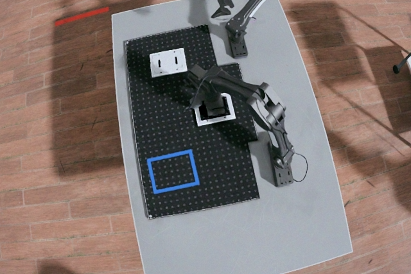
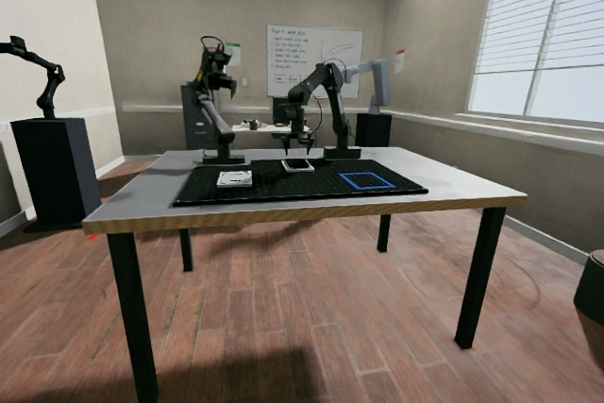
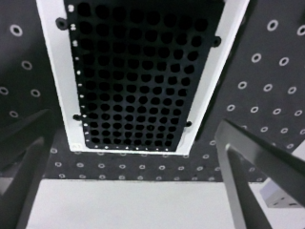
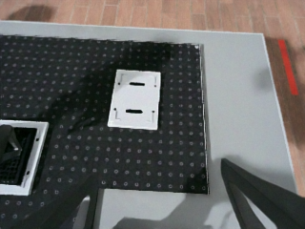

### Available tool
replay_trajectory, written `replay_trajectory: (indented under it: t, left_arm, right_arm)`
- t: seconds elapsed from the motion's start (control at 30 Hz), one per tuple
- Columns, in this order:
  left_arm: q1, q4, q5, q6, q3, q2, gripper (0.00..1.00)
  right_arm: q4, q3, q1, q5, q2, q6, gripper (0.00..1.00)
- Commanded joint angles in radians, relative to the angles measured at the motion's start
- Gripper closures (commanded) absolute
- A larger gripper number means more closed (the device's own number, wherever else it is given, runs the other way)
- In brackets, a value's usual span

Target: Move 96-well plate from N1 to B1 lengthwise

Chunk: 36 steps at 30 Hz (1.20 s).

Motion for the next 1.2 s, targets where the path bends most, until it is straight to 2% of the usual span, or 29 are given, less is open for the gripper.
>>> replay_trajectory:
  t: [0.0,1.0,1.03,1.17]
  left_arm:
    - [-0.009,0.033,0.0,-0.001,-0.013,0.01,0.0]
    - [-0.009,0.141,0.0,-0.002,-0.077,0.054,0.0]
    - [-0.009,0.141,0.0,-0.002,-0.077,0.054,0.04]
    - [-0.009,0.137,0.0,-0.002,-0.067,0.054,0.07]
  right_arm:
    - [-0.005,0.033,-0.016,0.004,-0.014,0.003,0.0]
    - [-0.005,0.033,-0.06,0.004,-0.014,0.003,0.0]
    - [-0.005,0.033,-0.062,0.004,-0.014,0.003,0.0]
    - [-0.005,0.033,-0.068,0.004,-0.014,0.003,0.0]
